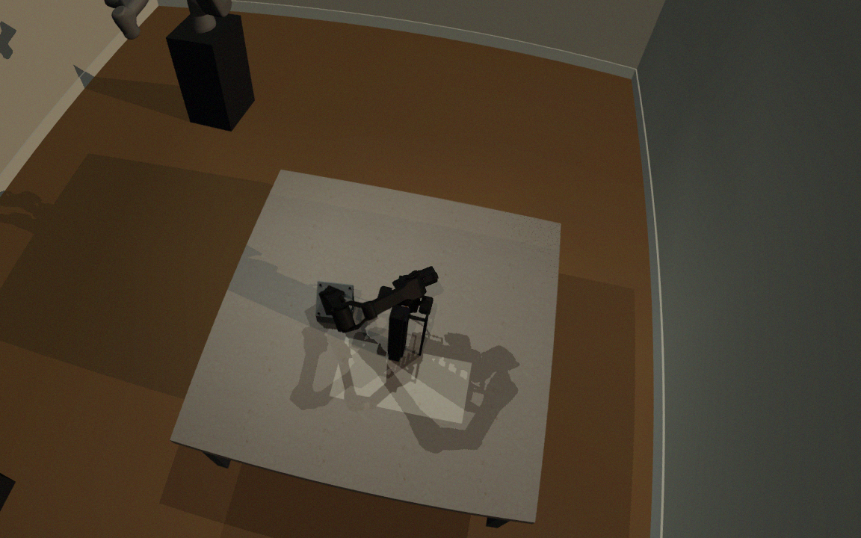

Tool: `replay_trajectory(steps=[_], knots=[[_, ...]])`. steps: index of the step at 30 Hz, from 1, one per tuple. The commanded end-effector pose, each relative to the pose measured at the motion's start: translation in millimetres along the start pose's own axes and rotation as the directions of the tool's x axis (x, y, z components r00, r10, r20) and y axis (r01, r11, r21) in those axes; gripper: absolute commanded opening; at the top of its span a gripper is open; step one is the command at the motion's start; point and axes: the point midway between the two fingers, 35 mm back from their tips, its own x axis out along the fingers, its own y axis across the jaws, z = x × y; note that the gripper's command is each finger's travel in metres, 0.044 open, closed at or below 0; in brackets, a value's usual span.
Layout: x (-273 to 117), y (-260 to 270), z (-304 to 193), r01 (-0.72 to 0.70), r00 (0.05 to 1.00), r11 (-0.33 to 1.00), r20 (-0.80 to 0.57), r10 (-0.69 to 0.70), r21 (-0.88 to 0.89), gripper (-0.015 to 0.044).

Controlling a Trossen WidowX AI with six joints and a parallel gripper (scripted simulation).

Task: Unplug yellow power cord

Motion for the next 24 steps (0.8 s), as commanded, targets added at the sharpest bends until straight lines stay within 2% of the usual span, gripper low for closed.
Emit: replay_trajectory(steps=[1, 24], knots=[[-1, -1, 8, 0.003, 1.000, 1.000, 0.005, -0.003, 0.000, 0.0000], [-5, -2, 45, 0.003, 1.000, 1.000, 0.008, -0.003, -0.001, 0.0000]])
